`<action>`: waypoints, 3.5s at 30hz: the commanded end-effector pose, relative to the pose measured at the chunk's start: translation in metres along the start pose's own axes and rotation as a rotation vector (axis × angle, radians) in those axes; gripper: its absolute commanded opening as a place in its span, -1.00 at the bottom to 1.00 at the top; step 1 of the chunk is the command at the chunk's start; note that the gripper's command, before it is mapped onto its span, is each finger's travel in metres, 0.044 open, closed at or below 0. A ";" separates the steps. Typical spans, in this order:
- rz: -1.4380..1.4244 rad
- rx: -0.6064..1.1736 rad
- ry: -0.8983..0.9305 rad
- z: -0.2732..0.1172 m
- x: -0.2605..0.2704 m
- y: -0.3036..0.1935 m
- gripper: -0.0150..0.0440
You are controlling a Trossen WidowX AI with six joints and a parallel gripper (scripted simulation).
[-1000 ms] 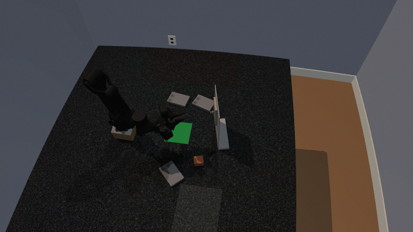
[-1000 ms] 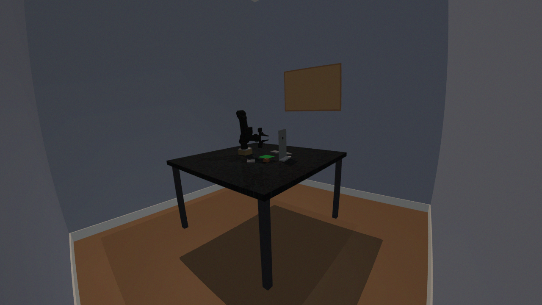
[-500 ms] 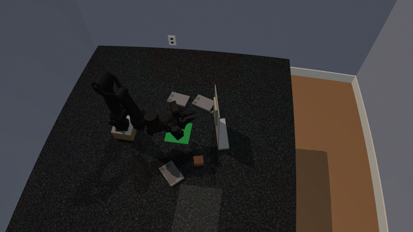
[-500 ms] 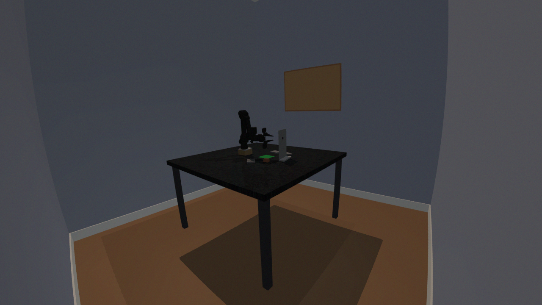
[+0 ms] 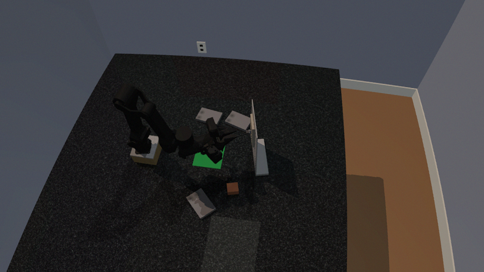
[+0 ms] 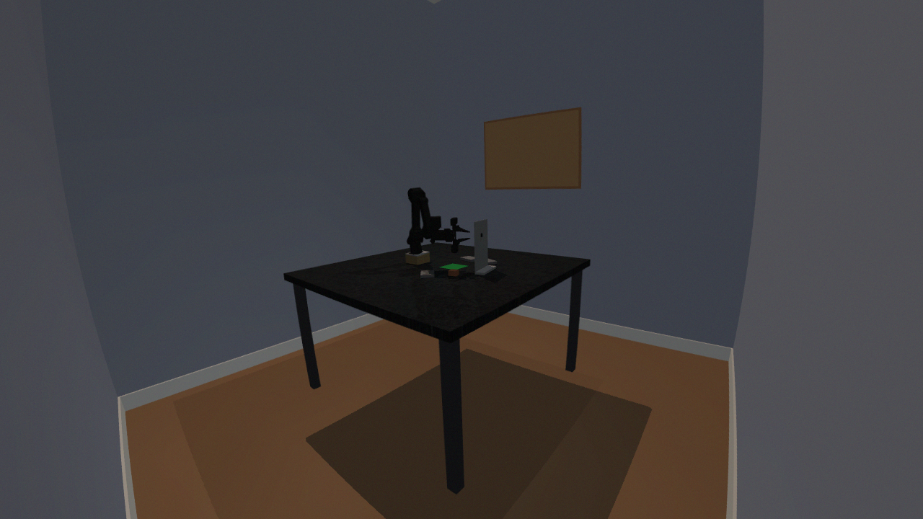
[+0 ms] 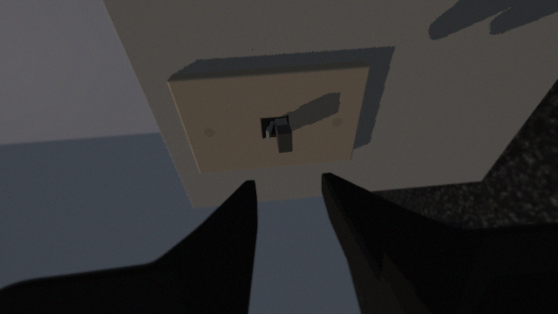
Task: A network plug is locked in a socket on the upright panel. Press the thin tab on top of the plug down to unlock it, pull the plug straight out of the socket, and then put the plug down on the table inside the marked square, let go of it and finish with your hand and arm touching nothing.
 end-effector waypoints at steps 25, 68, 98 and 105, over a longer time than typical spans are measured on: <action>0.004 -0.005 0.004 0.043 0.002 0.011 0.04; 0.004 -0.005 0.003 0.035 0.002 0.008 -0.49; 0.004 -0.005 0.001 0.015 0.001 0.005 -0.49; 0.004 -0.005 0.001 0.011 0.001 0.005 -0.49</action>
Point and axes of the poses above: the point midway between the two fingers, 35 mm back from their tips, its own z axis out along the fingers, its own x axis across the jaws, y = z × x, the point moved 5 cm from there along -z, back along the fingers, and after that the axes turned 7 degrees about z, right-handed, at the moved point
